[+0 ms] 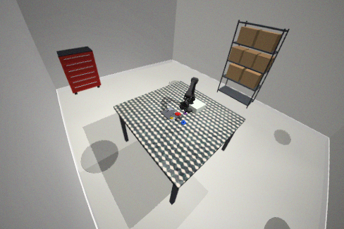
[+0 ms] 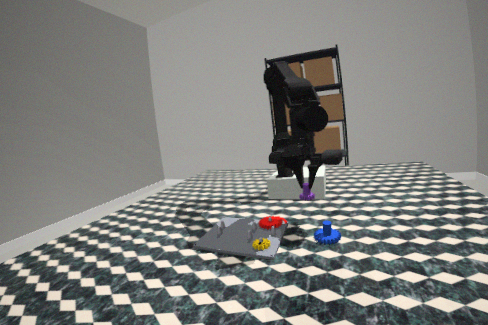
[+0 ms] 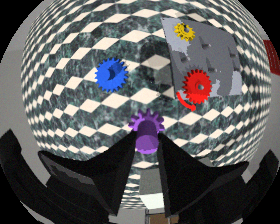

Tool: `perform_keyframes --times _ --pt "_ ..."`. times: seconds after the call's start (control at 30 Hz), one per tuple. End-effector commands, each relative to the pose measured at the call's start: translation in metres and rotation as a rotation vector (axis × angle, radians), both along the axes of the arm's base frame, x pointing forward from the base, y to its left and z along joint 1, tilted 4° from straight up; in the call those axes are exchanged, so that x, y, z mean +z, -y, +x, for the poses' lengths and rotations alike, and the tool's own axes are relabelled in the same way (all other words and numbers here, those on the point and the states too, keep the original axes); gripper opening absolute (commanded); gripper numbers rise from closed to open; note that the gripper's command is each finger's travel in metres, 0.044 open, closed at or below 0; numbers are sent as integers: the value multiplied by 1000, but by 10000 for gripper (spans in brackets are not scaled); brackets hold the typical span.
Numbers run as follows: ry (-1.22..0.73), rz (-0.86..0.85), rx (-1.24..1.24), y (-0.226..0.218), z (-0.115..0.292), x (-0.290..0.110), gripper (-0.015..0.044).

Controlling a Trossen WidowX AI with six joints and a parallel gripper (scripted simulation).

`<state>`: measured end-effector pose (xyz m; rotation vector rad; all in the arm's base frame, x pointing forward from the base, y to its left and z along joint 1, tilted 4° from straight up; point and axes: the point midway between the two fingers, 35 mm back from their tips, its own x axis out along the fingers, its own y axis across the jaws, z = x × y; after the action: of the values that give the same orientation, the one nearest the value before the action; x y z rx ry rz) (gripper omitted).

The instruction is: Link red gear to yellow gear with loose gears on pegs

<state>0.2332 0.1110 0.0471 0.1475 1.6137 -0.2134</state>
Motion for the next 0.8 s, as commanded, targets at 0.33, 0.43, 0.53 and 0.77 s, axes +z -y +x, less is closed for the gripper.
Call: perform_keyframes --times 0.33,0.43,0.53,0.77 --pt "8 6 2 2 1 40 0" --pt "8 5 2 2 0 49 0" --pt "8 5 2 4 -1 57 0" --pt "7 5 1 5 -3 67 0"
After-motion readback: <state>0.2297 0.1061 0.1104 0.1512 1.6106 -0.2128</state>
